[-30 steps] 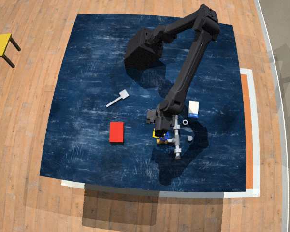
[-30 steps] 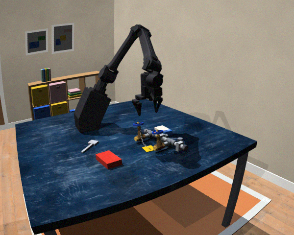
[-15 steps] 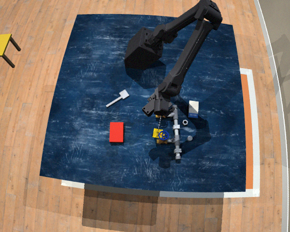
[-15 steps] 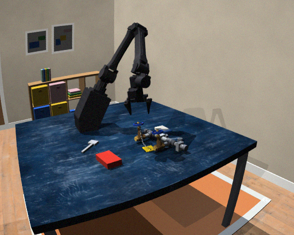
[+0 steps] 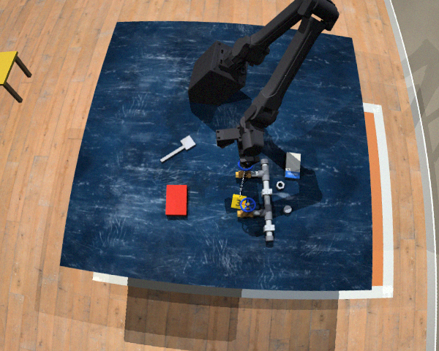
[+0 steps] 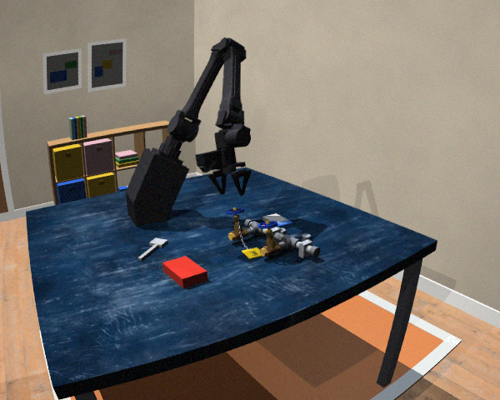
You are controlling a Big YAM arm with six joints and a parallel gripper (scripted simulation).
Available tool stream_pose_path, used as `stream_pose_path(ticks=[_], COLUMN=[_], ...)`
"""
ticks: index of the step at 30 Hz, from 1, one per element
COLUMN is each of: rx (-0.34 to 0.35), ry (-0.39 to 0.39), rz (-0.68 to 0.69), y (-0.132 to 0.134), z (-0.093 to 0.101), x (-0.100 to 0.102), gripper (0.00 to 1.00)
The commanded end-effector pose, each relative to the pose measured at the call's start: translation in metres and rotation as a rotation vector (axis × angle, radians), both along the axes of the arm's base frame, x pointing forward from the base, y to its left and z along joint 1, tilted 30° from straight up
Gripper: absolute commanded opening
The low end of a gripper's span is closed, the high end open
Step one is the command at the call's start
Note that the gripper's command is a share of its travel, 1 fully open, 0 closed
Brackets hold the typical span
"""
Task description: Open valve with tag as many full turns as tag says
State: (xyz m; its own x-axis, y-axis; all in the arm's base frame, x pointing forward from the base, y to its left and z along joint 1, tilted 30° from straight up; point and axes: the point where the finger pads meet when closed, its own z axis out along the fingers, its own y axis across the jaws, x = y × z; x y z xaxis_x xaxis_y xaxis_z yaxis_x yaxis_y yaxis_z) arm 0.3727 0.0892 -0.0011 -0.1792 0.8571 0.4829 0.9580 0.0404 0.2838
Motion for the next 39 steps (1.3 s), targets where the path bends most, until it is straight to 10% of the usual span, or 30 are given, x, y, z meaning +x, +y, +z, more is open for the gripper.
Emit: stream_pose_path(ticks=[1,39], rx=[0.017,0.016], ry=[0.017,0.018], rz=[-0.096,-0.097], y=[0.005,0.031], z=[0.004,-0.036], x=[0.006,0.026], gripper=[1.0,1.0])
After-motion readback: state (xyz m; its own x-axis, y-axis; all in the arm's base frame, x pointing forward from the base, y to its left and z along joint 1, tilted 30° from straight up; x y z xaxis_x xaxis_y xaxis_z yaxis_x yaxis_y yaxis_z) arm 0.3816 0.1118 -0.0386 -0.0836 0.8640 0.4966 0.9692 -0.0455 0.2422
